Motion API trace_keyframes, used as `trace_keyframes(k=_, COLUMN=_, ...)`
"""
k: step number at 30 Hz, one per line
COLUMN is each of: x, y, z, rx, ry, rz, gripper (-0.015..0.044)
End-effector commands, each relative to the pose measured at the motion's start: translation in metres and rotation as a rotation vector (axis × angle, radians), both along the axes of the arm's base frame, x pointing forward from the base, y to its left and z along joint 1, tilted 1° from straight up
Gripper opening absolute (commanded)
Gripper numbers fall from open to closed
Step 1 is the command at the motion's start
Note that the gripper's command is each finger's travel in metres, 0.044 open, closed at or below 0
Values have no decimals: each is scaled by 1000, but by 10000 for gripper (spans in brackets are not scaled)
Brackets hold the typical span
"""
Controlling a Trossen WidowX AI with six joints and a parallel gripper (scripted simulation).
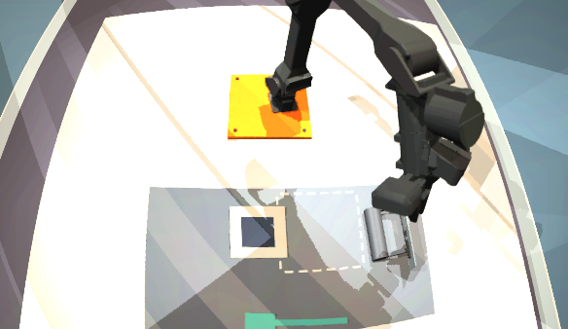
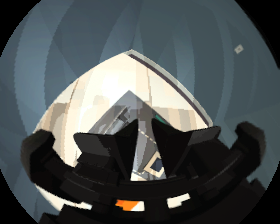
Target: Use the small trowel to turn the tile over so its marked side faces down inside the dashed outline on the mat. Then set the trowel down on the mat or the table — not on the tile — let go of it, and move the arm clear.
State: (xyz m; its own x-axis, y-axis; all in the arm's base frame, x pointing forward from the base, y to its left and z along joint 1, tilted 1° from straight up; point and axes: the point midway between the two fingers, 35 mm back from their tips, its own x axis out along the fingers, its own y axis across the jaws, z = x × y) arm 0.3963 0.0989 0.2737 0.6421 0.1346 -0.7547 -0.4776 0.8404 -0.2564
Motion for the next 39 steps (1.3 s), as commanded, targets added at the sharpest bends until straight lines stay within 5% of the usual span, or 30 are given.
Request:
trace_keyframes(k=1, x=-5, y=15, z=-20, rx=-65, ry=78, rz=104, gripper=100)
trace_keyframes(k=28, x=-78, y=83, z=-119, rx=-423, ry=539, rz=803, gripper=100)
trace_keyframes(k=39, x=-78, y=83, z=-120, rx=-426, ry=541, rz=798, gripper=100)
